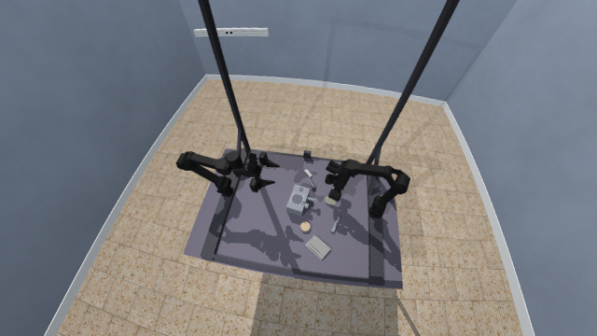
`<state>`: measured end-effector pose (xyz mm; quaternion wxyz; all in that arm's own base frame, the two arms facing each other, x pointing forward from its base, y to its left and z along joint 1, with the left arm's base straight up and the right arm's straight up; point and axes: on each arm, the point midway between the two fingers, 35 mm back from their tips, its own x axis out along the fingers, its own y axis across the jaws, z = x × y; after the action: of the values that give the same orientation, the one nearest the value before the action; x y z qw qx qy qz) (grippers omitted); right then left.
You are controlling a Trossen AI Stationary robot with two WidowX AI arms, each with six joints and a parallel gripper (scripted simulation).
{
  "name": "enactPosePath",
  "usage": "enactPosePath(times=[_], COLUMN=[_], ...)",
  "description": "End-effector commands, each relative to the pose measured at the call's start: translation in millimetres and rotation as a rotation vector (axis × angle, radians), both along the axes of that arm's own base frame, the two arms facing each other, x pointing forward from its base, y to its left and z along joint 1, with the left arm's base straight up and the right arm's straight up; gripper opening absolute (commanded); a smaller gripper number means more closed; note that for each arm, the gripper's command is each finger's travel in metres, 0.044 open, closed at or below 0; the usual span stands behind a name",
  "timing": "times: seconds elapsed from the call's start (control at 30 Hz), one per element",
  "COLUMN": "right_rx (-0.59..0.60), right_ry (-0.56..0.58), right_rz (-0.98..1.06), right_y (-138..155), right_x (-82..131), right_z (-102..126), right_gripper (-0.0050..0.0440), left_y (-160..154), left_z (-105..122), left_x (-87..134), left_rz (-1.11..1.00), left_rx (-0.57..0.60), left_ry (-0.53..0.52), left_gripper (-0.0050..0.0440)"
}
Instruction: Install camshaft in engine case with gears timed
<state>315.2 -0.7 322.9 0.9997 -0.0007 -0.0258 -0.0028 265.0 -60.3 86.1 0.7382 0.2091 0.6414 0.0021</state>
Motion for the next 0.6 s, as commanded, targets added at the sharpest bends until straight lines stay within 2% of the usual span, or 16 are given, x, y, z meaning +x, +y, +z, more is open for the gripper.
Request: enactPosePath(times=[0.0, 0.37, 0.57], right_rx=[0.002, 0.002, 0.002], right_ry=[-0.034, -0.034, -0.034], right_rz=[0.001, 0.001, 0.001], right_y=[-0.7, -0.7, -0.7], right_x=[-1.7, -1.7, -1.7], right_z=[14.6, 14.6, 14.6], right_gripper=[0.04, 0.04, 0.04], left_y=[2.1, 7.5, 4.9], left_z=[-7.0, -23.4, -17.6], left_x=[-0.9, 3.5, 3.4], left_rz=[-0.001, 0.002, 0.002], left_rx=[-0.002, -0.003, -0.008], left_ry=[0.003, 0.0, -0.018], left_gripper=[0.0125, 0.0125, 0.0125])
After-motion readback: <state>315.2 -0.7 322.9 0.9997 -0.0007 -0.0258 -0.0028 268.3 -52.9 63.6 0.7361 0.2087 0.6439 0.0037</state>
